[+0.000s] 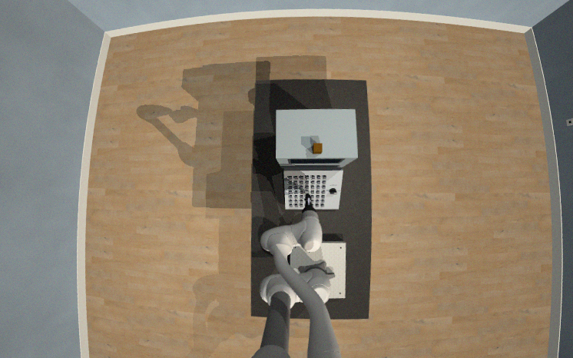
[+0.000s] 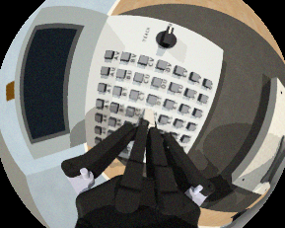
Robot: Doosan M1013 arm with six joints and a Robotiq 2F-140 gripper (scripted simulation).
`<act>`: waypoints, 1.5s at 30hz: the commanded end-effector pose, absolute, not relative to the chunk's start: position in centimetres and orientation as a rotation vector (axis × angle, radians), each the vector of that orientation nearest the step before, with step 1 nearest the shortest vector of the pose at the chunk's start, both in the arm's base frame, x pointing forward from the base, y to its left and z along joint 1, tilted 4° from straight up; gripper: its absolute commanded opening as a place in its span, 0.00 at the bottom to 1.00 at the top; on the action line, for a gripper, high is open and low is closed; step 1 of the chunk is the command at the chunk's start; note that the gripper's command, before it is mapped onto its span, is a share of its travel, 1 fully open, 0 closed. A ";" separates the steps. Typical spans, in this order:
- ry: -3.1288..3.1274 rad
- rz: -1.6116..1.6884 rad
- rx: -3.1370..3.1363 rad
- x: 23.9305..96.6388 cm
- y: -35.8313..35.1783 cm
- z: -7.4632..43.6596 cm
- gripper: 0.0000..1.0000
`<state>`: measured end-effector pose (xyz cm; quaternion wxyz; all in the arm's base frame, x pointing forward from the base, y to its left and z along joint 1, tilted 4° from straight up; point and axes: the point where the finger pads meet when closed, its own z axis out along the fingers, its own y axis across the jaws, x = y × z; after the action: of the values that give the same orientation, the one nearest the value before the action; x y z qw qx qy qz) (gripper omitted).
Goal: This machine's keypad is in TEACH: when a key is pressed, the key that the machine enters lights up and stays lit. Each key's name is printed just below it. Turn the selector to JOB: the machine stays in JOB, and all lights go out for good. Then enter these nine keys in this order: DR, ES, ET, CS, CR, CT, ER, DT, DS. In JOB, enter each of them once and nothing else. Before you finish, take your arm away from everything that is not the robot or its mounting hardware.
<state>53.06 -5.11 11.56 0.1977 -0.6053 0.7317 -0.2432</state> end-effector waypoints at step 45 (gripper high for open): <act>2.048 -0.680 -1.694 52.9 -5.1 11.8 0.00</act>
<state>52.95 -5.08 11.72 0.1976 -0.6053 0.7317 -0.2432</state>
